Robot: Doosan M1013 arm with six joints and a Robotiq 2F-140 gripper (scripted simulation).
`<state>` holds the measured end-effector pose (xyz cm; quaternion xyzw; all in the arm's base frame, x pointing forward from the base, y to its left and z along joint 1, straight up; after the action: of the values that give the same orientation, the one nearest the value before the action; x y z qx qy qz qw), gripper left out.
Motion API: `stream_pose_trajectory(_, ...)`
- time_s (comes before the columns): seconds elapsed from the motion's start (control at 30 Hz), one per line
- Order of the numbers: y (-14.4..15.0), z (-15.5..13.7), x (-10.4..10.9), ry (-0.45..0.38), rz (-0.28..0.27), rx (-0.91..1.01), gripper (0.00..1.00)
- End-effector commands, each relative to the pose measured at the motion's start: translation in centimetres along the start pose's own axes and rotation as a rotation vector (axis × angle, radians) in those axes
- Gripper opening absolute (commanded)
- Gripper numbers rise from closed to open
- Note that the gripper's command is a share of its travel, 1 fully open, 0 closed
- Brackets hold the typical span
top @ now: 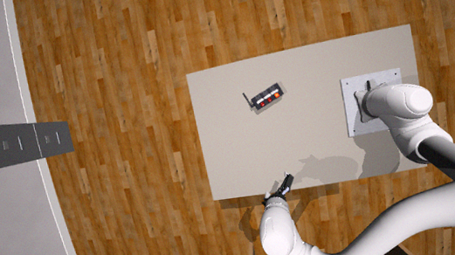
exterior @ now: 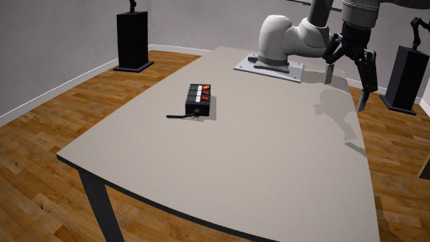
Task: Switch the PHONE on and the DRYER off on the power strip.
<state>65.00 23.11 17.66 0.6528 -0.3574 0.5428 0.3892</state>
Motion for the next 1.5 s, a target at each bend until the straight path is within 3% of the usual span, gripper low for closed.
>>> stream_pose_trajectory(0.0,0.0,0.0,0.01,0.0,0.0,0.0,1.0)
stream_pose_trajectory(0.53,0.0,0.0,0.01,0.0,0.0,0.0,1.0)
stream_pose_trajectory(0.57,0.0,0.0,0.01,0.0,0.0,0.0,0.0)
stream_pose_trajectory(1.47,0.17,0.29,0.02,-0.001,0.001,0.001,0.0)
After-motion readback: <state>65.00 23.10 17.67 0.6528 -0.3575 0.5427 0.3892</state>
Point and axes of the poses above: the point where the finger pads meet when closed, its own x axis back along the fingers, its own y axis across the jaws, z = x × y, the point moved 2 cm from there along x, back along the fingers, and after that the axes turned 9 degrees about -x, right-handed, at the moved point
